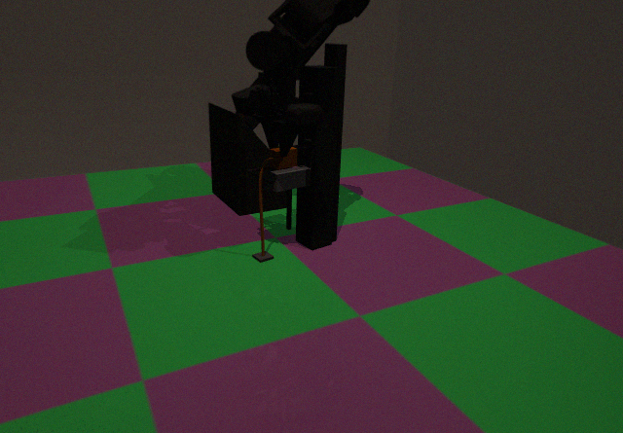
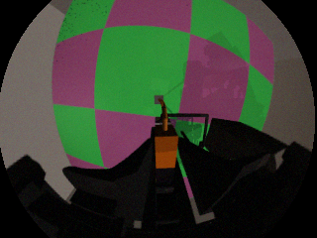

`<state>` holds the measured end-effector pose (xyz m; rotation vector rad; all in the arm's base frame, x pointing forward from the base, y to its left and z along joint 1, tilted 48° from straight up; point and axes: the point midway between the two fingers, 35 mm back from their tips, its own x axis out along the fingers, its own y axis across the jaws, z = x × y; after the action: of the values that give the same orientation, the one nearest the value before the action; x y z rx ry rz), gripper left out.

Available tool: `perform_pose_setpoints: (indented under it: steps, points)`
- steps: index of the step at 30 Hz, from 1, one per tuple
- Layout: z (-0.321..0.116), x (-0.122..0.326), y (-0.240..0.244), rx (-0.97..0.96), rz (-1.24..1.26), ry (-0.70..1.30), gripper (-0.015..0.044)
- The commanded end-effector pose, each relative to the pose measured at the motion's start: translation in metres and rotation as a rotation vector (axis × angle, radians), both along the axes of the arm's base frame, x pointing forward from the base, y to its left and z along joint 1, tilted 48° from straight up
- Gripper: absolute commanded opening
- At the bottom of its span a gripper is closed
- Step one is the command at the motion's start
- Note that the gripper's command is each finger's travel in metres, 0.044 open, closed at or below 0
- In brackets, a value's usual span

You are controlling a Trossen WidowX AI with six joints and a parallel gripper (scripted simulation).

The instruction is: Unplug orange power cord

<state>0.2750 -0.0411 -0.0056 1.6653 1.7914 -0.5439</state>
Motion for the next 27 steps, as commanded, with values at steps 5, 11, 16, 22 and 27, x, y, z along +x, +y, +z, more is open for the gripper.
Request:
perform_pose_setpoints:
  steps: [5, 11, 16, 22, 27]
  points:
    - [0.000, 0.000, 0.000, 0.000, 0.000, 0.000, 0.0035]
    - [0.000, 0.000, 0.000, 0.000, 0.000, 0.000, 0.0000]
    - [-0.003, 0.002, -0.004, 0.000, -0.001, 0.000, 0.0000]
    - [-0.010, 0.004, -0.011, -0.001, -0.002, 0.000, 0.0000]
    - [-0.015, 0.006, -0.016, -0.001, -0.002, 0.001, 0.0000]
